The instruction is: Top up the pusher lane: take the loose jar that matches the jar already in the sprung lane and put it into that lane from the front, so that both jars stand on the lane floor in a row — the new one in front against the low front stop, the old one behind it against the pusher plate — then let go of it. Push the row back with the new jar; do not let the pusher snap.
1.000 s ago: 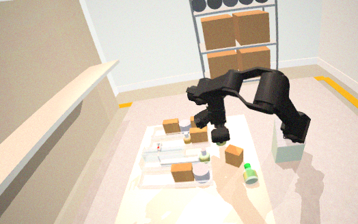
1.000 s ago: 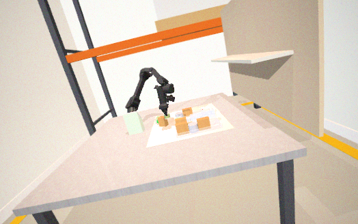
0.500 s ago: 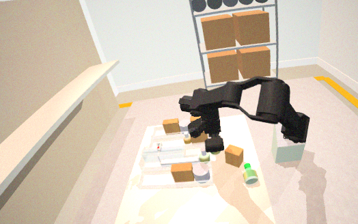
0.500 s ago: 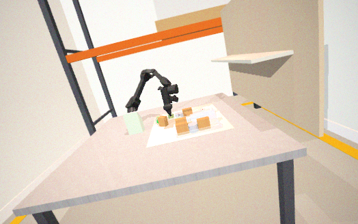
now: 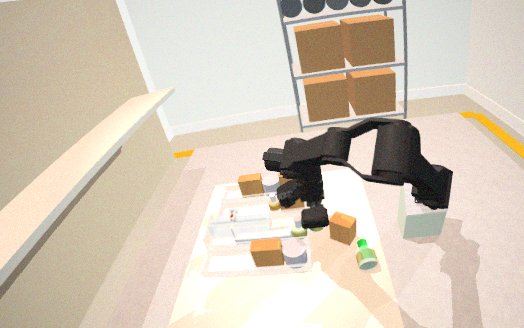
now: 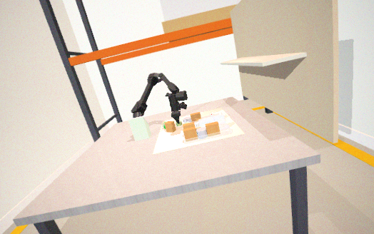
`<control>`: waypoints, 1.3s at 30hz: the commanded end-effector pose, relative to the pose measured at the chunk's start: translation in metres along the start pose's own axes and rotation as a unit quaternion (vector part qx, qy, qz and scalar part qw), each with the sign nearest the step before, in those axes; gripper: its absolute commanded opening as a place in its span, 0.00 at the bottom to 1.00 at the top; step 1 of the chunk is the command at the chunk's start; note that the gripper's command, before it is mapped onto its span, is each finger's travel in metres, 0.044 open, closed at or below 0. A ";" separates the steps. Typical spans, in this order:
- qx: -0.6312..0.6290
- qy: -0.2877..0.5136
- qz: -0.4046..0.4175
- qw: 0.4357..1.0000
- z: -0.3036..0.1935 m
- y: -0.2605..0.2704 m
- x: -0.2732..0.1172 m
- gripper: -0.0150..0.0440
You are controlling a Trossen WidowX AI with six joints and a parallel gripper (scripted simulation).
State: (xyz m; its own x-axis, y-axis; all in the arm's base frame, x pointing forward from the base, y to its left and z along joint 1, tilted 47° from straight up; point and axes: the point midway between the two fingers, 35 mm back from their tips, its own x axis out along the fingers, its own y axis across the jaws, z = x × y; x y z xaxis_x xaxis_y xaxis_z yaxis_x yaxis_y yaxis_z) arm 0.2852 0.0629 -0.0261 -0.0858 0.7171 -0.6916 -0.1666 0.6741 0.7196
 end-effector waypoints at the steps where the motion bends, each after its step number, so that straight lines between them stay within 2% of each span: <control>1: 0.000 -0.002 0.001 1.000 0.003 0.000 0.000 0.25; 39: 0.000 -0.003 0.001 1.000 0.019 0.000 0.000 0.25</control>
State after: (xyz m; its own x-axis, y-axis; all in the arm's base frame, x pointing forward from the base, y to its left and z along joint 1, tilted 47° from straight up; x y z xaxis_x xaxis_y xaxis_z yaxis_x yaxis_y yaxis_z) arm 0.2939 0.0659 -0.0277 -0.1011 0.7179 -0.6888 -0.1474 0.6739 0.7240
